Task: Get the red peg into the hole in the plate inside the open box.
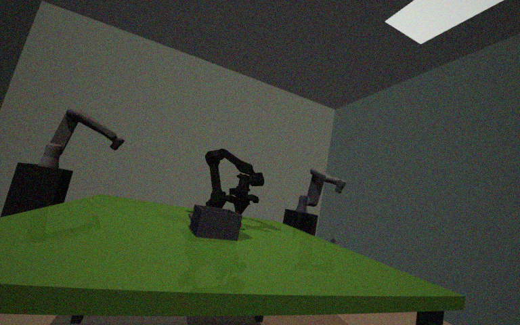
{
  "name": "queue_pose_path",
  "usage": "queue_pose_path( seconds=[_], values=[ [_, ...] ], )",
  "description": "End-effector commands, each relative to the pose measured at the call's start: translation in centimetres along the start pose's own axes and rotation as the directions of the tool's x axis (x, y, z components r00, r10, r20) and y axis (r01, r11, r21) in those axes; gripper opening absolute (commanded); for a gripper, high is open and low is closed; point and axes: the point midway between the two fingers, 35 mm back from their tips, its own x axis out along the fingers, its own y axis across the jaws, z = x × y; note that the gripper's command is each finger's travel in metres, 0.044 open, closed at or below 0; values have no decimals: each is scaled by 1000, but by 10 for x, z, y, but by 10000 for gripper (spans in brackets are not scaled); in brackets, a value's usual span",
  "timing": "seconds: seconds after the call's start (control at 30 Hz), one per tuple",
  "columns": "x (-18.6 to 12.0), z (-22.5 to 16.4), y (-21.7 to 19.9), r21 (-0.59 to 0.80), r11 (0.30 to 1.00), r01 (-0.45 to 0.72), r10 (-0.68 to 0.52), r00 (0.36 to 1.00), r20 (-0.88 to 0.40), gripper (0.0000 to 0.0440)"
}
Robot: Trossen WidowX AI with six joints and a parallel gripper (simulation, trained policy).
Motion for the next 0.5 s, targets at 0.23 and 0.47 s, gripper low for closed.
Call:
queue_pose_path(
  seconds=[0.23,0.47],
  values=[
    [-35,29,25,-73,995,-71,75,996,49,39],
    [-53,56,43,-96,991,-93,101,991,90,2]
  ],
)
